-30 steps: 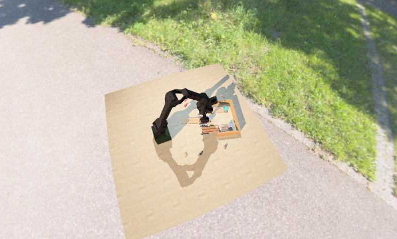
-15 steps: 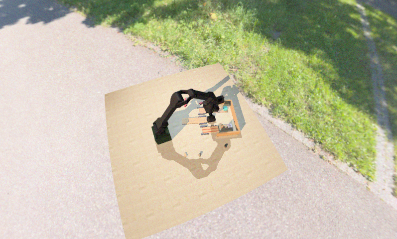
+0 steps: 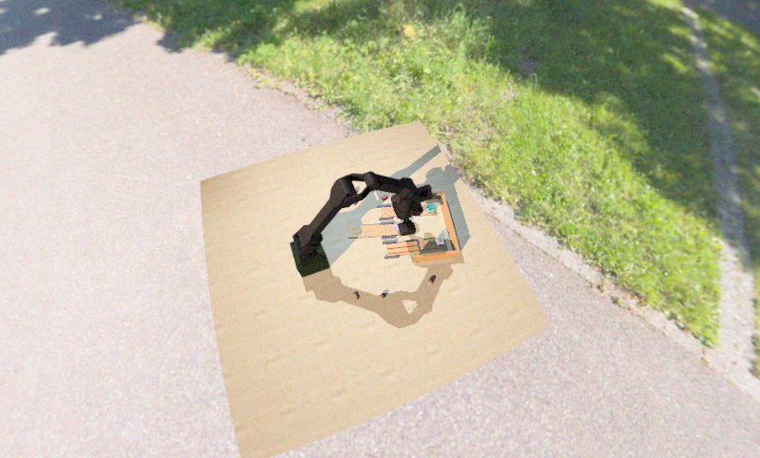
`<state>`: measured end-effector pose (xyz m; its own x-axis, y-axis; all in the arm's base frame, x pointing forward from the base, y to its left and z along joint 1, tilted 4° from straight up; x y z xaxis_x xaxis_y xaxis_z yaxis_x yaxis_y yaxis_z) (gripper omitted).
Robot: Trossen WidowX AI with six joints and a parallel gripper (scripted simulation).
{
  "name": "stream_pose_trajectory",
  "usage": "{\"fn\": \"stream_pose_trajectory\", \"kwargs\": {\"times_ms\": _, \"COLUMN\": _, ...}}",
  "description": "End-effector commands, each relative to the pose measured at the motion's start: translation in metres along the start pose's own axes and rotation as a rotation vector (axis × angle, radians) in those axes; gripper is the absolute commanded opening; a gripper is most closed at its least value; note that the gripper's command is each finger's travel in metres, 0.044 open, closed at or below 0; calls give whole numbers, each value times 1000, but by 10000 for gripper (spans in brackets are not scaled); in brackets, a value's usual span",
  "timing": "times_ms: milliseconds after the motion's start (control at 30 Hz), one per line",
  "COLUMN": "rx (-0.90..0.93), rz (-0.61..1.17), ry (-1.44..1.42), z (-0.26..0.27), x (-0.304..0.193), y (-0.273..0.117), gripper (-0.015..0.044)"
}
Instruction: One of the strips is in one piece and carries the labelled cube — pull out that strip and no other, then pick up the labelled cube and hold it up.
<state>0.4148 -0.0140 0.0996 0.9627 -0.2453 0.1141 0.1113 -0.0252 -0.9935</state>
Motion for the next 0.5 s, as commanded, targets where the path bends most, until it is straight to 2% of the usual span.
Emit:
{"fn": "stream_pose_trajectory", "kwargs": {"times_ms": 0, "rx": 2, "rz": 7, "ry": -3, "z": 0, "x": -1, "y": 10, "gripper": 250}}
{"fn": "stream_pose_trajectory", "kwargs": {"times_ms": 467, "rx": 2, "rz": 8, "ry": -3, "z": 0, "x": -2, "y": 33, "gripper": 250}}
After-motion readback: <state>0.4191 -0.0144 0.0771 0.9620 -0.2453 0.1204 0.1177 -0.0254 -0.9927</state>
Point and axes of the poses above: the point midway between the two fingers, 35 mm back from their tips, its own y axis out along the fingers, its own z axis across the jaws, x = y × z, the point moved 7 cm from there along -y, back along the fingers, and after that the axes turned 1 degree about y, right-handed, at the moved point
